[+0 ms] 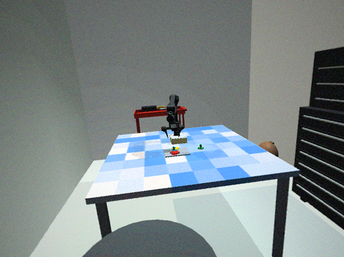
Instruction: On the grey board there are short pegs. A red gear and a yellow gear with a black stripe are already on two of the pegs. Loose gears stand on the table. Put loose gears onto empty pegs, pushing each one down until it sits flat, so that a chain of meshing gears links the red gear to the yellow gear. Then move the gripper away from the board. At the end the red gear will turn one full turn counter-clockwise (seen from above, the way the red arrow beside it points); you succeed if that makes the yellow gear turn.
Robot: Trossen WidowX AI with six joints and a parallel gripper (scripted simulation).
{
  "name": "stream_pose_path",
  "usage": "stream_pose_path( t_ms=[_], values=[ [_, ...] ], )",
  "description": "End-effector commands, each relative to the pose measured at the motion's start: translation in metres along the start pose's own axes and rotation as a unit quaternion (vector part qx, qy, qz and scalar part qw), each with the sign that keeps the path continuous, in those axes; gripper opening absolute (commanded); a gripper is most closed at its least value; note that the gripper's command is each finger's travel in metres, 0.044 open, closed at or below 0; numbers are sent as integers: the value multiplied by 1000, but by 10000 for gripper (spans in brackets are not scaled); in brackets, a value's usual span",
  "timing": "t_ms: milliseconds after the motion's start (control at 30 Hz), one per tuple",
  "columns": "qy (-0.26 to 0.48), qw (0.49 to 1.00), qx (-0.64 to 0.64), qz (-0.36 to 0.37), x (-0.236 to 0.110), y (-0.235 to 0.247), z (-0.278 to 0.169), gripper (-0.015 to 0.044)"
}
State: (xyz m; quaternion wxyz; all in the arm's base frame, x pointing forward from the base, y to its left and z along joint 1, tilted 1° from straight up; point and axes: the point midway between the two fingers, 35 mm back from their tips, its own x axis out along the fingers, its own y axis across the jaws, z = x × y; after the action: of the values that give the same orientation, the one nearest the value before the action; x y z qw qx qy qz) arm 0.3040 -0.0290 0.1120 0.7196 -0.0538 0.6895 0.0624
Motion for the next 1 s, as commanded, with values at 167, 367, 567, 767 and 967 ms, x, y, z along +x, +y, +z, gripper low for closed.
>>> stream_pose_path(
  t_ms=[167,367,567,767,967],
  values=[
    [1,1000,-2,0,-1,2,0,440],
    [1,1000,-2,3,-10,81,12,440],
    [-11,999,-38,21,-20,169,3,440],
    [-3,999,-25,21,-31,235,-25,440],
    [4,1000,-6,17,-44,301,-76,440]
  ],
)
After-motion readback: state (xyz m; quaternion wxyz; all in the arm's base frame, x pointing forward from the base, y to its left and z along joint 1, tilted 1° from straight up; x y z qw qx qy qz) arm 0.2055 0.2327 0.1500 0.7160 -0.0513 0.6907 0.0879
